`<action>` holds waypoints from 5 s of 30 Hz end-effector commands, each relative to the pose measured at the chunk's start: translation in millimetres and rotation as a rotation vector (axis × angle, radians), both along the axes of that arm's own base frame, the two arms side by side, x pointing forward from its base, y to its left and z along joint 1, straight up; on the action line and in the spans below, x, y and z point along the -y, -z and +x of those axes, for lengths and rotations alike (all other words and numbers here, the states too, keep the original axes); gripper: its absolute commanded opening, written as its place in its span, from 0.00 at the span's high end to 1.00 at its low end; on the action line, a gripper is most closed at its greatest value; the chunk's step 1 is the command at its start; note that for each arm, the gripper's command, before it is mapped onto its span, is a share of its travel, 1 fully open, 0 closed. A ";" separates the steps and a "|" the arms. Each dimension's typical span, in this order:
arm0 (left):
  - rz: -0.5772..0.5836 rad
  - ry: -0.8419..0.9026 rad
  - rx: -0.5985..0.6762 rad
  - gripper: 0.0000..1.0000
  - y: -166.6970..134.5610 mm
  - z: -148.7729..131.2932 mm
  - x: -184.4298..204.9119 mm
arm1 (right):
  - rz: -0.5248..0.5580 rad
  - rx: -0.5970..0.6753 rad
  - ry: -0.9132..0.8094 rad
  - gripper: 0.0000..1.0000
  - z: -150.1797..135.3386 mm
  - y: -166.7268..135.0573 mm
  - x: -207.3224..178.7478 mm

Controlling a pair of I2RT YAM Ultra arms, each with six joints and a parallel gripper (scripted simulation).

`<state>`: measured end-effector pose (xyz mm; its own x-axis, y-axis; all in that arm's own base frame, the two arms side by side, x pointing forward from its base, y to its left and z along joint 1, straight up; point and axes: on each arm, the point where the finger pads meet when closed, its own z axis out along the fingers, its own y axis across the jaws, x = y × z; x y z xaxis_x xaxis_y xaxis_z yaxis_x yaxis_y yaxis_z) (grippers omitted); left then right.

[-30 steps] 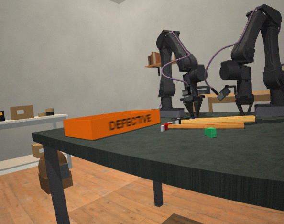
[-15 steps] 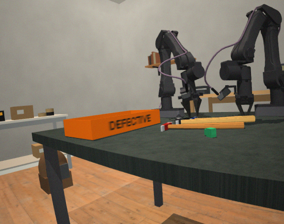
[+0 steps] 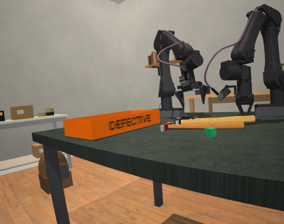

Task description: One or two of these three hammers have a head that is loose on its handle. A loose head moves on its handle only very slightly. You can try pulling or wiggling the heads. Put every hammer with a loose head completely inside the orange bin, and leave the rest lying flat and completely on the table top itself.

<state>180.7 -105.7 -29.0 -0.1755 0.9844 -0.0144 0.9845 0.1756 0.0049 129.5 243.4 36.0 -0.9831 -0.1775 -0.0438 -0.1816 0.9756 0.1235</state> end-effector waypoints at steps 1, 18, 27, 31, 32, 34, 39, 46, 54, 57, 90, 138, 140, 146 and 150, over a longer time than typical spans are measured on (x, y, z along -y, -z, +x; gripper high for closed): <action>0.010 0.006 -0.002 0.83 -2.6 -1.8 -3.1 | -0.021 0.000 0.003 0.00 -2.6 -14.8 2.3; 0.010 0.006 -0.002 0.83 -2.6 -1.8 -3.1 | 0.105 0.037 -0.407 0.00 0.0 -0.1 -11.0; 0.010 0.006 -0.002 0.83 -2.6 -1.8 -3.1 | 0.196 0.122 -0.720 0.00 7.9 5.9 -12.3; 0.010 0.006 -0.002 0.83 -2.6 -1.8 -3.1 | 0.216 0.148 -0.790 0.00 9.5 6.4 -13.6; 0.010 0.006 -0.002 0.83 -2.6 -1.8 -3.1 | 0.226 0.162 -0.826 0.00 10.3 6.6 -14.0; 0.010 0.006 -0.002 0.83 -2.6 -1.8 -3.1 | 0.247 0.196 -0.908 0.00 12.4 7.6 -14.2; 0.010 0.006 -0.002 0.83 -2.6 -1.8 -3.1 | 0.288 0.282 -1.091 0.00 17.1 9.5 -14.1; 0.010 0.006 -0.002 0.83 -2.6 -1.8 -3.1 | 0.322 0.390 -1.284 0.00 22.0 10.4 -13.9; 0.010 0.006 -0.002 0.83 -2.6 -1.8 -3.1 | 0.311 0.494 -1.402 0.00 32.1 15.3 -4.5; 0.010 0.006 -0.002 0.83 -2.6 -1.8 -3.1 | 0.302 0.491 -1.385 0.00 33.6 19.7 3.8; -0.021 0.005 0.042 0.54 -33.4 1.6 8.5 | 0.302 0.461 -1.368 0.00 31.2 22.3 6.7; -0.856 -0.455 0.428 0.00 -268.8 -42.9 56.7 | 0.155 0.242 -1.804 0.56 116.2 23.8 -27.6; -0.923 -0.465 0.425 0.00 -280.6 -50.3 54.4 | 0.153 0.234 -1.819 0.56 120.2 25.2 -30.2; -1.044 -0.472 0.414 0.00 -300.7 -65.6 47.2 | 0.158 0.253 -1.818 0.56 129.0 26.1 -39.6; -1.057 -0.459 0.420 0.00 -303.4 -67.8 46.1 | 0.163 0.266 -1.817 0.56 129.3 22.5 -41.3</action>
<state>117.1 -151.6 257.5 -0.3103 0.3554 -0.8817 0.7891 0.6135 -0.0304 252.5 281.3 2.9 0.4219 -0.8691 -0.2580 -0.8999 -0.4360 -0.0028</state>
